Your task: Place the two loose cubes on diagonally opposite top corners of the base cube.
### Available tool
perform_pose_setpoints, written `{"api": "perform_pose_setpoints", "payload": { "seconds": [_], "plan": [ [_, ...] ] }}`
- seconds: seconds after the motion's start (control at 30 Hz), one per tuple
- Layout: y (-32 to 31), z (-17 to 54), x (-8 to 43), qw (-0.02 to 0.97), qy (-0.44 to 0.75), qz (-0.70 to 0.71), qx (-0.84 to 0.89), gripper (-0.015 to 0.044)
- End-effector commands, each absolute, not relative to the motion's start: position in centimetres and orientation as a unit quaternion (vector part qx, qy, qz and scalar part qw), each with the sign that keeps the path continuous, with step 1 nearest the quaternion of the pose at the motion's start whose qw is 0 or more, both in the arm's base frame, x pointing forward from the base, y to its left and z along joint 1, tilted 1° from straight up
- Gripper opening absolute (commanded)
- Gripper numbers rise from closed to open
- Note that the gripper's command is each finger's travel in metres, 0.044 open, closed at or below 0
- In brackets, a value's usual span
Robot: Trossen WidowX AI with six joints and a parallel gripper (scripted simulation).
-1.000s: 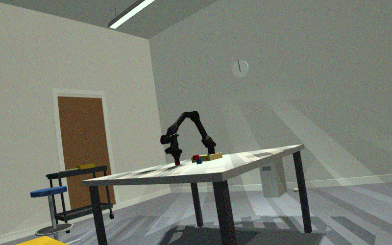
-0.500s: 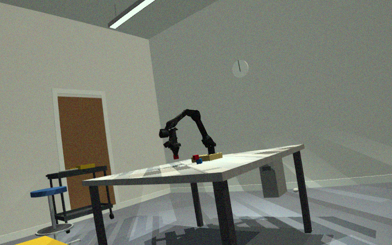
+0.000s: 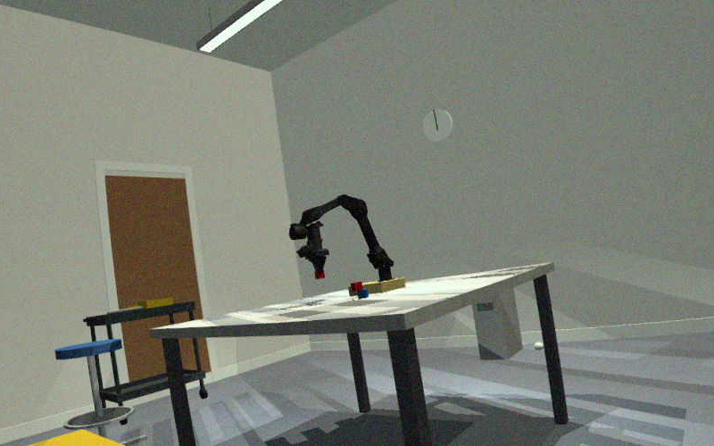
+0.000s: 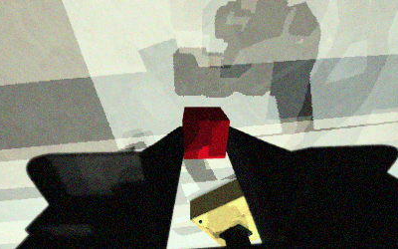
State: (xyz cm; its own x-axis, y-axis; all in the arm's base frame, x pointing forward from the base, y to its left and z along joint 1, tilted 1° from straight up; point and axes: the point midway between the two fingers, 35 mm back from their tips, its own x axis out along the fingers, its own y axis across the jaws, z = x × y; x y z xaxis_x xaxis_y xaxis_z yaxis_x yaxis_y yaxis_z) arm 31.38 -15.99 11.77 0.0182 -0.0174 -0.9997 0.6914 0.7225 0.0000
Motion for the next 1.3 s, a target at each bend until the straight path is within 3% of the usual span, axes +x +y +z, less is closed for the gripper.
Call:
{"api": "perform_pose_setpoints", "payload": {
  "seconds": [0.0, 1.27],
  "plan": [
    [-15.7, 12.1, 31.4, 0.665, 0.649, -0.263, 0.260, 0.0105],
    [-3.8, 11.5, 31.4, 0.675, 0.662, -0.227, 0.231, 0.0105]
  ]
}}
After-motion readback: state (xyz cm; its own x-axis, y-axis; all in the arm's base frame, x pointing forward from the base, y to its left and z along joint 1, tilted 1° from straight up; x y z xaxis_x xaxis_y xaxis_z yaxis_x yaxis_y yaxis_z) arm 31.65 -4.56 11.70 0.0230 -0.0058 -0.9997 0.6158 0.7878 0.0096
